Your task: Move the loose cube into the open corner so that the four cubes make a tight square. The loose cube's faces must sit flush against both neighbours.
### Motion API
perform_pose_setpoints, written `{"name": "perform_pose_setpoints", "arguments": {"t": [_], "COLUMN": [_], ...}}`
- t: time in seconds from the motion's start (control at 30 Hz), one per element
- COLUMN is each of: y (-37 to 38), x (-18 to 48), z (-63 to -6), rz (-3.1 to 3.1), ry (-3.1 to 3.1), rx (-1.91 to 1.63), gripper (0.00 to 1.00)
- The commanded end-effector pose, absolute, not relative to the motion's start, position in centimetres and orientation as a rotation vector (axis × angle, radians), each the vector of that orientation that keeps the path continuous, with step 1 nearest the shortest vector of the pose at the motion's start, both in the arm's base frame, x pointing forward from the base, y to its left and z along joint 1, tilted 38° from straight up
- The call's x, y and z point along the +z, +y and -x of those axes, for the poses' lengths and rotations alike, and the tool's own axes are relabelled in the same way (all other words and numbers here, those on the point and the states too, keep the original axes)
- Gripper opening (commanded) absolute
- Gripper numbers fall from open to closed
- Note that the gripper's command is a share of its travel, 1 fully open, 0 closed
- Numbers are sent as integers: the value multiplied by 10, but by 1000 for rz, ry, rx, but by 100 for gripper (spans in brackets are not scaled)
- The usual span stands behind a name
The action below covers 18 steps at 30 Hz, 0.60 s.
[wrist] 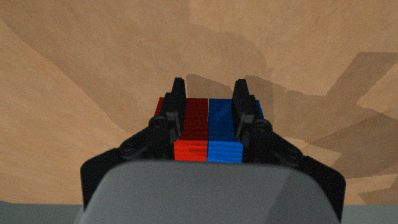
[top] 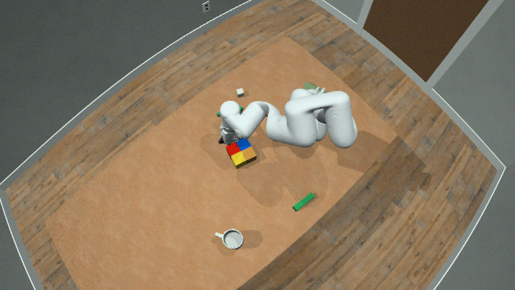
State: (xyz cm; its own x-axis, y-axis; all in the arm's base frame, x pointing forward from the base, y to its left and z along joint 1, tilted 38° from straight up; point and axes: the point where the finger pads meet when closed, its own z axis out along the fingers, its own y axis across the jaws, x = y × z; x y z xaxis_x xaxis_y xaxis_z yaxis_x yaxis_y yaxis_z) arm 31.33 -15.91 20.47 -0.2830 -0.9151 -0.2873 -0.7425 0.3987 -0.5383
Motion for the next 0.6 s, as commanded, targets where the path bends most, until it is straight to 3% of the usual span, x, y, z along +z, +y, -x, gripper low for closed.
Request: {"name": "perform_pose_setpoints", "arguments": {"t": [0.0, 0.57], "y": [-162, -169], "x": [205, 203], "z": [-313, -311], "rz": [1408, 1408], "ry": [2104, 2104], "rx": [-409, -409], "gripper": [47, 47]}}
